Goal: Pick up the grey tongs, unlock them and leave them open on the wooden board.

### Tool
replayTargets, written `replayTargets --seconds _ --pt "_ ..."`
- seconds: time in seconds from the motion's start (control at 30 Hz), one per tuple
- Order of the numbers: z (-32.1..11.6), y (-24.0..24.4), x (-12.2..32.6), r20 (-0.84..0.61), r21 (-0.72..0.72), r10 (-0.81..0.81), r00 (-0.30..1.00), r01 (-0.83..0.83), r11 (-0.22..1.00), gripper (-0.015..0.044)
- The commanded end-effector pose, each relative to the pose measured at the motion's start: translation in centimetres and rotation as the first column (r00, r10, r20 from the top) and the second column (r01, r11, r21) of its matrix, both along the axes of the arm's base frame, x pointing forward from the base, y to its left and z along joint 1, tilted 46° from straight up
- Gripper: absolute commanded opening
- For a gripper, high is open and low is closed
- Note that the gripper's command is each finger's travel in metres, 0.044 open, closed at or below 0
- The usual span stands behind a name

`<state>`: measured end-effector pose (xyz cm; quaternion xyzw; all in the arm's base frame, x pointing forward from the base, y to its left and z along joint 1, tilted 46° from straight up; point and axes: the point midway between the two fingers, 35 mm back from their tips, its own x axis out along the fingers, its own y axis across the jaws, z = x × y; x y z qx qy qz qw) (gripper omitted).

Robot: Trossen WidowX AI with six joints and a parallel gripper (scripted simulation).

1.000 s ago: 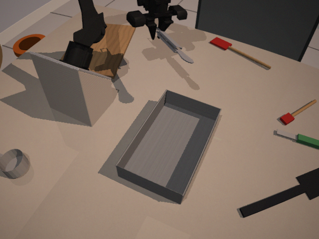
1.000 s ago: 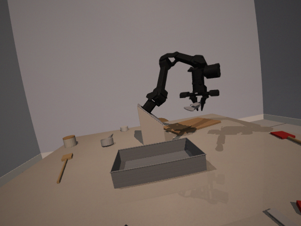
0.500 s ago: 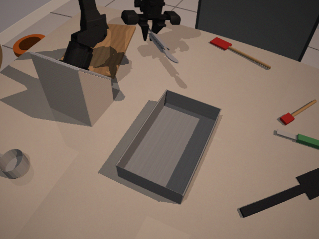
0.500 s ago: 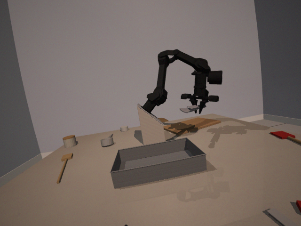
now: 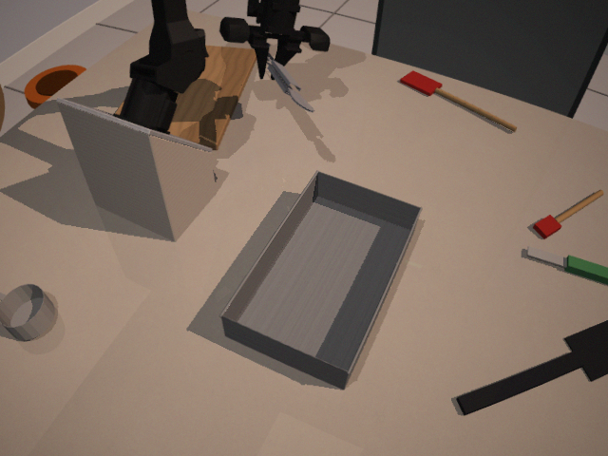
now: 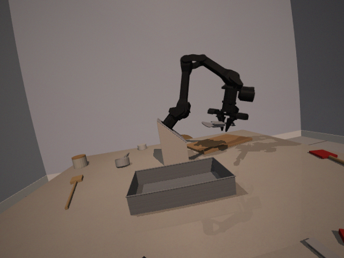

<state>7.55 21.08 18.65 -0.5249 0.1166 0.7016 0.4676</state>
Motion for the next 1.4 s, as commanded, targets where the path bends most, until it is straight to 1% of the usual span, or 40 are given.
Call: replayTargets --seconds 0.0,0.7,1.37 --pt "0.0 0.4 -0.6 -0.005 -0.018 -0.027 1.000 0.027 0.999 -0.0150" --pt "-0.1 1.9 -5.2 -0.013 -0.071 -0.140 0.990 0.139 0.988 -0.0150" --pt "0.5 2.6 -10.1 -0.020 -0.033 -0.246 0.969 0.245 0.969 -0.0150"
